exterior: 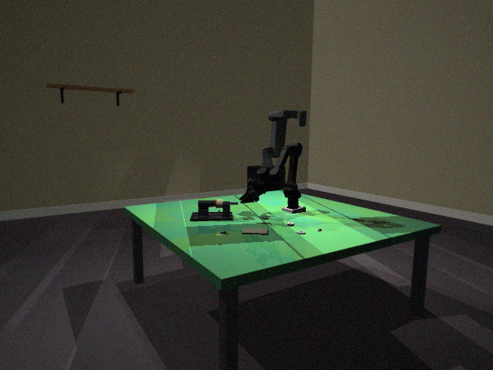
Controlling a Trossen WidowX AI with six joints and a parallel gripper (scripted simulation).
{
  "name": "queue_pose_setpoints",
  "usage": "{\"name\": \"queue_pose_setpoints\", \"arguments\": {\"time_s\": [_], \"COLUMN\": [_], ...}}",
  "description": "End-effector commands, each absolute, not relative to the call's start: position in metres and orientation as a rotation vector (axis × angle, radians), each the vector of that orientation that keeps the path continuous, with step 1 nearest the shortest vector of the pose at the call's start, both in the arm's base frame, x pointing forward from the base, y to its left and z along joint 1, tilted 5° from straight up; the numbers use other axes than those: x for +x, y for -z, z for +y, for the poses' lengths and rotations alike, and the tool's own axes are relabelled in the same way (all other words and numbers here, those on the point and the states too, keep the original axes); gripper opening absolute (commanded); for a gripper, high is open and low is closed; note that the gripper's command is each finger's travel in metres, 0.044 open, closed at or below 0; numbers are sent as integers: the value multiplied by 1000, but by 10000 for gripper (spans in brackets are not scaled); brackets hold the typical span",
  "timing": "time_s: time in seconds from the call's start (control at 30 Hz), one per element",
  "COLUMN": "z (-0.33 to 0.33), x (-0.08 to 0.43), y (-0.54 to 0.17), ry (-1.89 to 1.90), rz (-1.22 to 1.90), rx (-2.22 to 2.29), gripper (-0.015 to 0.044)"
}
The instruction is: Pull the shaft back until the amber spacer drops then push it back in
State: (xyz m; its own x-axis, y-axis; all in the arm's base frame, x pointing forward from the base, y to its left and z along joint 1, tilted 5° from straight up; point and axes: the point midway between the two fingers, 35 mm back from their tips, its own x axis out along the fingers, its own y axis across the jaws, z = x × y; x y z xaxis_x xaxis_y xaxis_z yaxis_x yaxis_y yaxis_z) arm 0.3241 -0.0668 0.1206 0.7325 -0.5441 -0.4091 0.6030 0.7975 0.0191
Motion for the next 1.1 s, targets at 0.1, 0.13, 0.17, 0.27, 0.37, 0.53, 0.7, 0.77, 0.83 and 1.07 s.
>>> {"name": "queue_pose_setpoints", "arguments": {"time_s": [0.1,0.13,0.17,0.27,0.37,0.53,0.7,0.77,0.83,1.07], "z": [-71,-71,-72,-75,-78,-82,-87,-89,-90,-91], "x": [329,330,331,335,338,344,350,351,353,354], "y": [-118,-118,-117,-115,-114,-110,-107,-106,-105,-104], "ry": [638,638,638,638,638,638,638,638,638,638], "rz": [399,399,399,398,398,397,396,396,396,396], "rx": [156,156,156,156,156,156,155,155,155,155], "gripper": [440,440,440,440,440,440,440,440,440,440]}}
